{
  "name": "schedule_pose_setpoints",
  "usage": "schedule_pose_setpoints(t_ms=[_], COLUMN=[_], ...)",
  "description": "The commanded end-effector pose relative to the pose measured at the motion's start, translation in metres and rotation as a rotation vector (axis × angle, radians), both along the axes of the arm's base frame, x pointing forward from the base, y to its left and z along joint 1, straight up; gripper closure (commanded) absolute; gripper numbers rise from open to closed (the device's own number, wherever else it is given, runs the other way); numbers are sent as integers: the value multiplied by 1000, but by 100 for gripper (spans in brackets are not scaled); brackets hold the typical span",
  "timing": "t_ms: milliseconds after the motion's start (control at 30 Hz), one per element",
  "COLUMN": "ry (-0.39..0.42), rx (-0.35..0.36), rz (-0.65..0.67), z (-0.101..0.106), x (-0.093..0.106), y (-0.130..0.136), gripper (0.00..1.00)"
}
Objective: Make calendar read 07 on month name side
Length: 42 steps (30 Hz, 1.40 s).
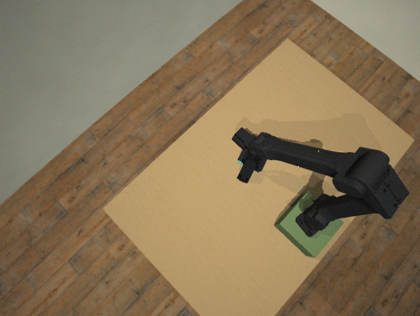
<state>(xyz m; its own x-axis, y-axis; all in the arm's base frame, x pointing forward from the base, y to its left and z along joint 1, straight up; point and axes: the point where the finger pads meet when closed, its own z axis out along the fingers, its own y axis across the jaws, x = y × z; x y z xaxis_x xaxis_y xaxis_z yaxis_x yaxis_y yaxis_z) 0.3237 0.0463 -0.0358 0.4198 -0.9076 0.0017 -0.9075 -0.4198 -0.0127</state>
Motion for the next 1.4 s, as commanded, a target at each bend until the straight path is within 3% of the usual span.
schedule_pose_setpoints(t_ms=[0, 1367], ry=[8, -14], rx=[3, 6], rz=[4, 2], z=[-6, 1], x=[-3, -3], y=[-2, -3], gripper=[54, 54])
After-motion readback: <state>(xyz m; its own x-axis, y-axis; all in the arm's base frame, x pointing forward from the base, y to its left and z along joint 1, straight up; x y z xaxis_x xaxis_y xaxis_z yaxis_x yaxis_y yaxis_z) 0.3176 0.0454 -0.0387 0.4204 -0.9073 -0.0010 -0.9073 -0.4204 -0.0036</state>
